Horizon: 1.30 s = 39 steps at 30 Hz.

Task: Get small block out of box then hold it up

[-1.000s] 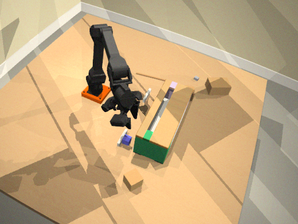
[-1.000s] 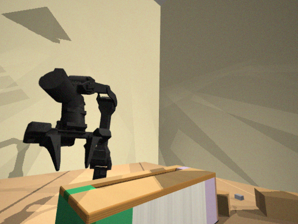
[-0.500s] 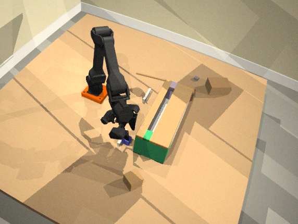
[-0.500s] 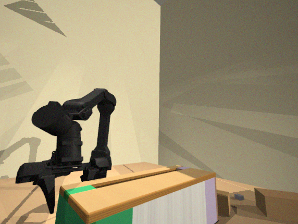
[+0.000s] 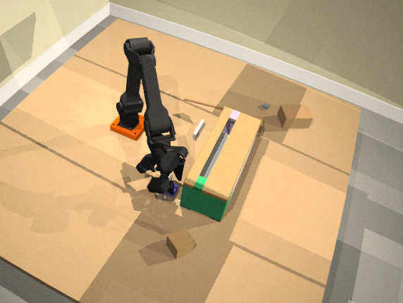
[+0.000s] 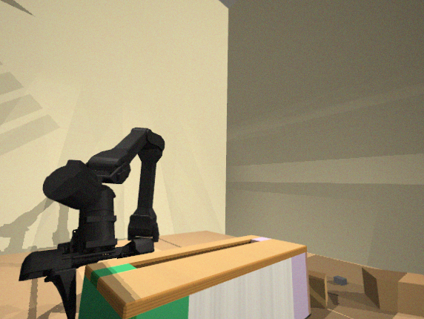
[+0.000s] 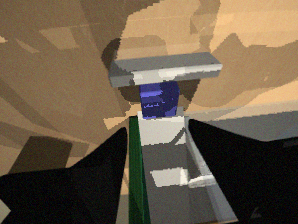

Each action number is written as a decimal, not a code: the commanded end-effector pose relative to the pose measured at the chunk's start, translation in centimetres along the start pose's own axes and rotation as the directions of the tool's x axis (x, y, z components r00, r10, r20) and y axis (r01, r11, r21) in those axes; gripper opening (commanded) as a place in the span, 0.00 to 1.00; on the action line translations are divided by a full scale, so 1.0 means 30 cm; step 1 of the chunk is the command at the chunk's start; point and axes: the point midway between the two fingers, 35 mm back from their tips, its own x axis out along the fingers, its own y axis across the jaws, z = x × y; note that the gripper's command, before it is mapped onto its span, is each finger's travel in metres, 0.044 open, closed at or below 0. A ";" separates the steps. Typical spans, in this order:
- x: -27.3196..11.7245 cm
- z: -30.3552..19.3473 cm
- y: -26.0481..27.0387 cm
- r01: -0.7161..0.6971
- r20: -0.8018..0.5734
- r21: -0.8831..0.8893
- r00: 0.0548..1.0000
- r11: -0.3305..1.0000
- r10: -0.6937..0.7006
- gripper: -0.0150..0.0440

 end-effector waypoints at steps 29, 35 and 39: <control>0.103 0.056 -0.016 0.006 0.003 0.008 1.000 1.000 -0.006 0.36; 0.032 0.017 -0.010 0.005 0.002 0.005 1.000 1.000 -0.005 0.25; -0.056 -0.021 -0.011 0.005 0.001 0.003 1.000 1.000 -0.005 0.25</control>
